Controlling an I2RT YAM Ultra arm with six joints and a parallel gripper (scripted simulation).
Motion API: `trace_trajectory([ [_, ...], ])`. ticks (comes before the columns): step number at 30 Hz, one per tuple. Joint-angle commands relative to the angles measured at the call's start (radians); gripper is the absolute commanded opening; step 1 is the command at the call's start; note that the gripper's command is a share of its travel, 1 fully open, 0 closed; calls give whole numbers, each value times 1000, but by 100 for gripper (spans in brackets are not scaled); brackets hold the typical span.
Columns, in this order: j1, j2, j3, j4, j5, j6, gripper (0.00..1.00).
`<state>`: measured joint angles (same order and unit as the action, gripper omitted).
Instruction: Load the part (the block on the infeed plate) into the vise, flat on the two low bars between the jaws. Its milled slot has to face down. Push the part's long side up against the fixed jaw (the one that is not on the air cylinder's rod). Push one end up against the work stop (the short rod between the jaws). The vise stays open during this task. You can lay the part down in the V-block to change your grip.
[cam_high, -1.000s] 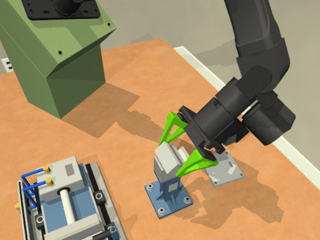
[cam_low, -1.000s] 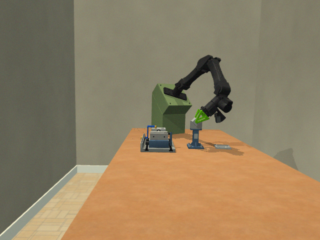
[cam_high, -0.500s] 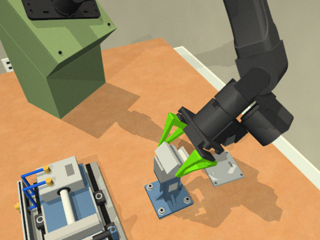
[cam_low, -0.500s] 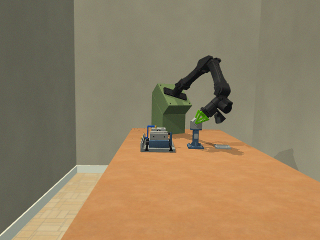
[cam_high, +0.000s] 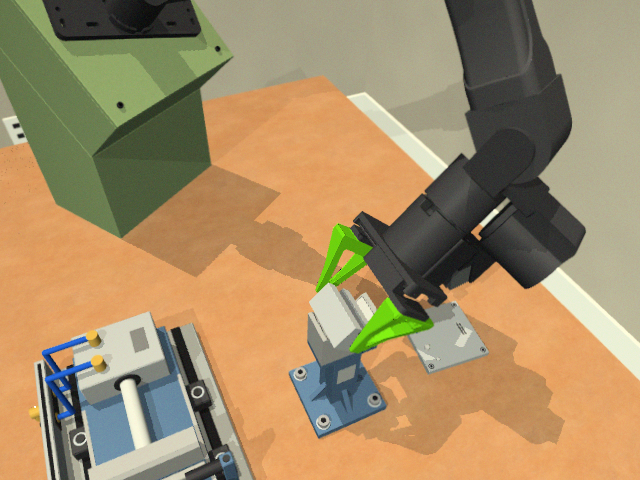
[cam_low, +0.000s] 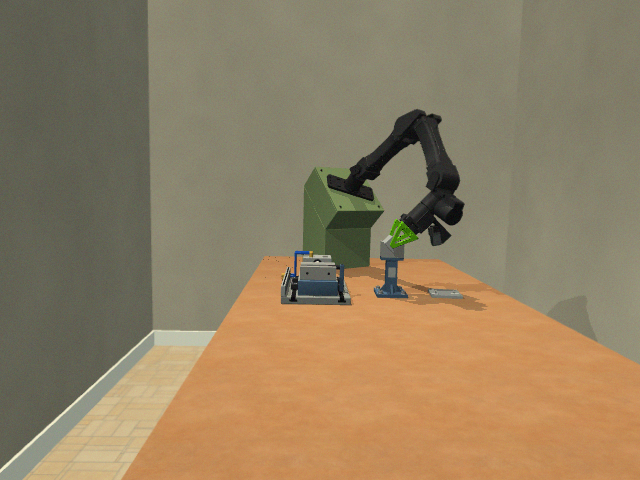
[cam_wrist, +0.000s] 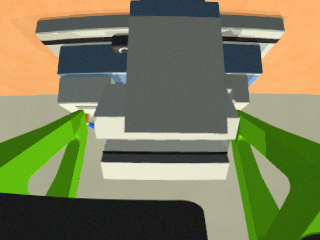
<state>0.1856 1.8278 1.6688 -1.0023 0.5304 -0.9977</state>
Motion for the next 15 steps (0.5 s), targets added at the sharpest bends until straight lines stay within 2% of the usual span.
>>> trace_trajectory([
  [1, -18, -34, 7, 21, -15, -15, 81],
  [2, -19, -35, -17, 23, -19, -18, 81],
  [15, -45, -79, -73, 84, -89, -62, 81],
])
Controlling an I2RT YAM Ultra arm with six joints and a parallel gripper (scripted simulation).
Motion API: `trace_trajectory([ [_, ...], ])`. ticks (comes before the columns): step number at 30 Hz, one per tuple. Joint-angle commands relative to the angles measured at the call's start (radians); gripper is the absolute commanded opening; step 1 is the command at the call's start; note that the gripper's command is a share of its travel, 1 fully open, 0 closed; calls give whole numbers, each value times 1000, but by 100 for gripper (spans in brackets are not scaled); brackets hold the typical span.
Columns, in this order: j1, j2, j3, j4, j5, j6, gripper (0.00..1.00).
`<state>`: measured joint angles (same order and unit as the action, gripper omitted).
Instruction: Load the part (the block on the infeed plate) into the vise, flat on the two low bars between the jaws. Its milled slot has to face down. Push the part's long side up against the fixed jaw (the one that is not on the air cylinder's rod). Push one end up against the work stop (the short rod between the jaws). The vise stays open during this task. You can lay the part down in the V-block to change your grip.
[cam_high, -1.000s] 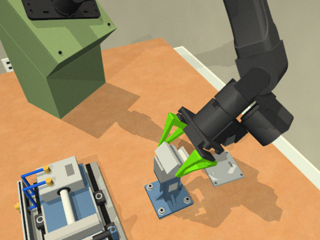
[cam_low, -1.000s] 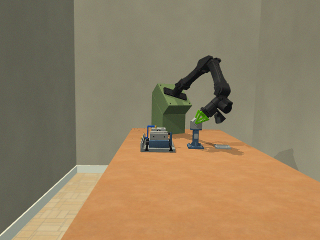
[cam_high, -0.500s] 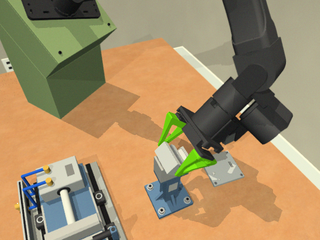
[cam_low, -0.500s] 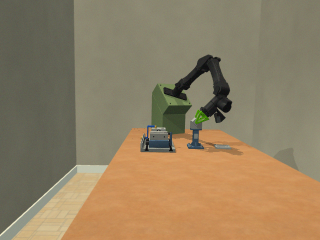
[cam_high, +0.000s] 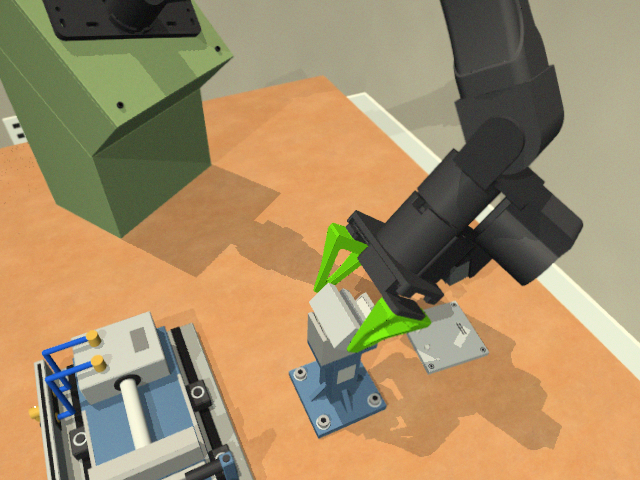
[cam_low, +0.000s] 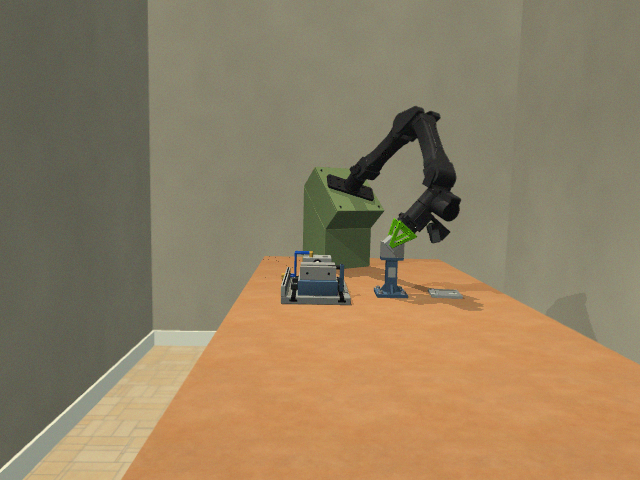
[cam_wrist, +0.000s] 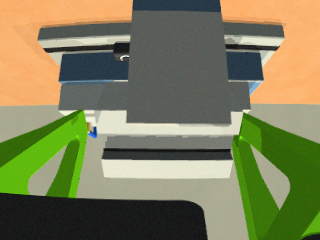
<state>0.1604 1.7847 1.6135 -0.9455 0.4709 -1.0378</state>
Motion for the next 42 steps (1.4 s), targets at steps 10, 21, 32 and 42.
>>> trace_trajectory([
  [10, -44, -70, -60, 77, -93, -58, 81],
  [21, -79, -111, -113, 137, -182, -102, 81],
  [32, -129, -157, -176, 207, -307, -155, 81],
  [42, -171, -185, -219, 257, -410, -193, 81],
])
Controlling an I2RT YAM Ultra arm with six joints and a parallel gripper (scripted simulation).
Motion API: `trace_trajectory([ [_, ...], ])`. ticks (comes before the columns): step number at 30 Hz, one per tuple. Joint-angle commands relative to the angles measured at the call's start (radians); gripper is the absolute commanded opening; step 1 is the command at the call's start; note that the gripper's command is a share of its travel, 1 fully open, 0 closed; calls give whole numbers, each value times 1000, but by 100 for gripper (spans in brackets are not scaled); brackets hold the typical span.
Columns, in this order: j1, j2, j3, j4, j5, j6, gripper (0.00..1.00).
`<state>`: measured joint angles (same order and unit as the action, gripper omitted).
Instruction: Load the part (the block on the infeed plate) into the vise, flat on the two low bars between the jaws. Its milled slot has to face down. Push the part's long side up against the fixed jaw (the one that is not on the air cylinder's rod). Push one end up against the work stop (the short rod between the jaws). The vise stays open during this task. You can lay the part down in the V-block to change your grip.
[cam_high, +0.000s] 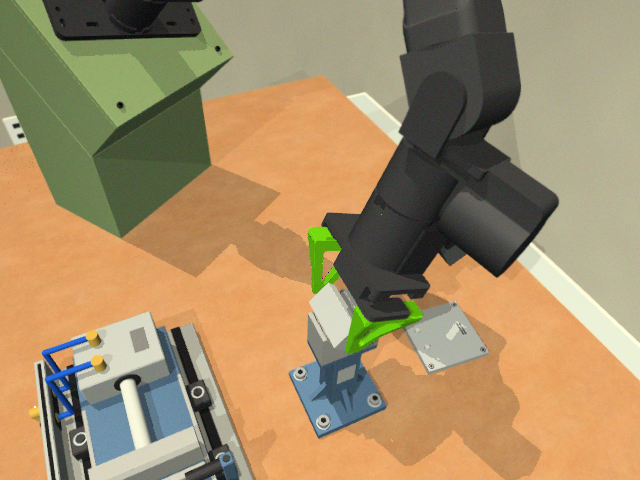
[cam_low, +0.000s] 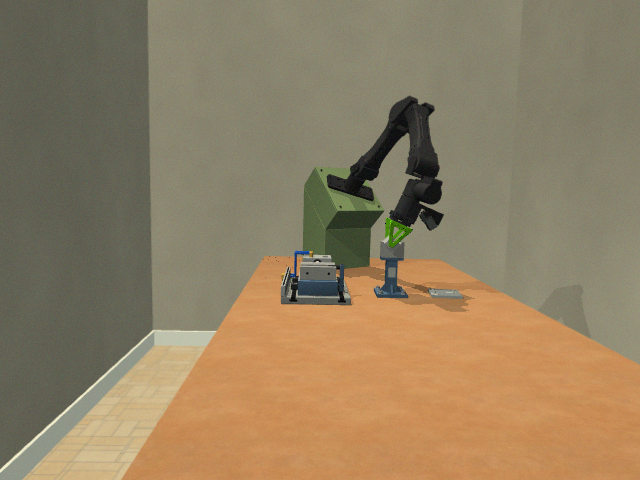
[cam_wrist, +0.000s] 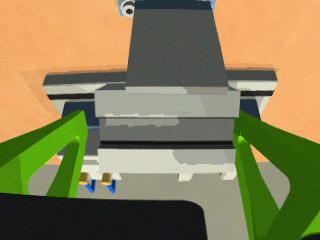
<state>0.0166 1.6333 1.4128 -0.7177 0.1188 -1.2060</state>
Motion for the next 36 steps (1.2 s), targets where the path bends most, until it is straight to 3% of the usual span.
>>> trace_trajectory([
  [1, -32, -36, -24, 35, -72, -29, 81],
  [23, -150, -75, -114, 144, -359, -114, 81],
  [29, -175, -75, -101, 166, -421, -132, 81],
  [36, -216, -54, -151, 198, -526, -155, 81],
])
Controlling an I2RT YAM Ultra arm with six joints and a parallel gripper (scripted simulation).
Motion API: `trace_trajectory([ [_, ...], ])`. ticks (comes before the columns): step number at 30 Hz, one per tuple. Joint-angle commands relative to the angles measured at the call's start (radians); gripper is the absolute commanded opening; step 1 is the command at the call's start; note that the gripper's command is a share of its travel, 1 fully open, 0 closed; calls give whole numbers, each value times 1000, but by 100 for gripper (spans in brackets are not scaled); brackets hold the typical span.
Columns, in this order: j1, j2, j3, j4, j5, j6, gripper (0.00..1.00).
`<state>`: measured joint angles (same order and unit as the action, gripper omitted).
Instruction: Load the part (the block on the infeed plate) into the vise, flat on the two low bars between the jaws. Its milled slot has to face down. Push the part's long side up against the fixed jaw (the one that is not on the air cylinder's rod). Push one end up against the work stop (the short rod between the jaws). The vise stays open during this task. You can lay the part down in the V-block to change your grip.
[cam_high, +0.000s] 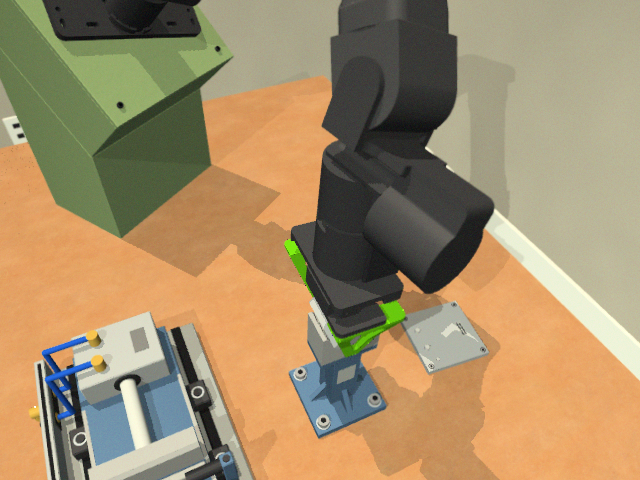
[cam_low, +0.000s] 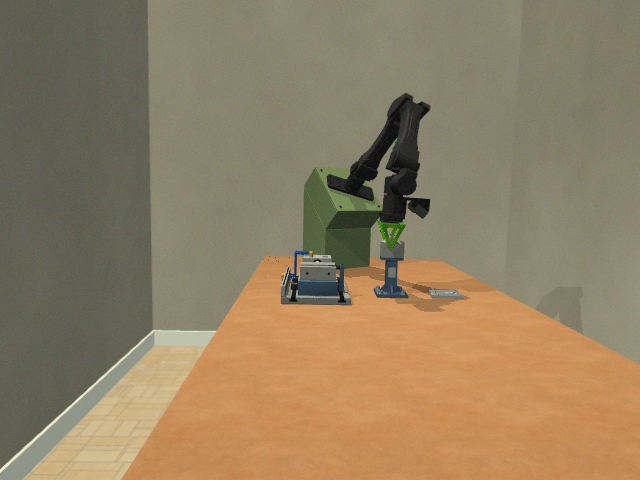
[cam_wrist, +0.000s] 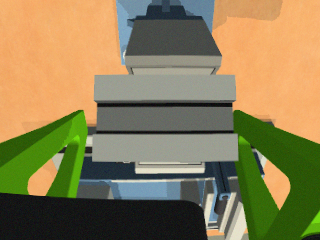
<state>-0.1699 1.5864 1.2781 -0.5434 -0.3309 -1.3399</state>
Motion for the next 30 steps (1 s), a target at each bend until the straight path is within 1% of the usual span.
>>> trace_trajectory([
  [1, -35, -1, -13, 28, -91, -25, 81],
  [7, -69, 16, -32, 55, -182, -45, 81],
  [9, -69, 16, -32, 55, -182, -45, 81],
  [10, -75, -9, -2, 59, -198, -52, 81],
  [13, -91, 25, -44, 71, -242, -59, 81],
  [24, -144, 55, -54, 112, -399, -93, 81],
  [26, -144, 55, -54, 112, -399, -93, 81],
  [27, -149, 42, -38, 116, -415, -99, 81],
  [28, -153, 63, -44, 120, -428, -100, 81],
  [30, -161, 69, -55, 126, -455, -105, 81],
])
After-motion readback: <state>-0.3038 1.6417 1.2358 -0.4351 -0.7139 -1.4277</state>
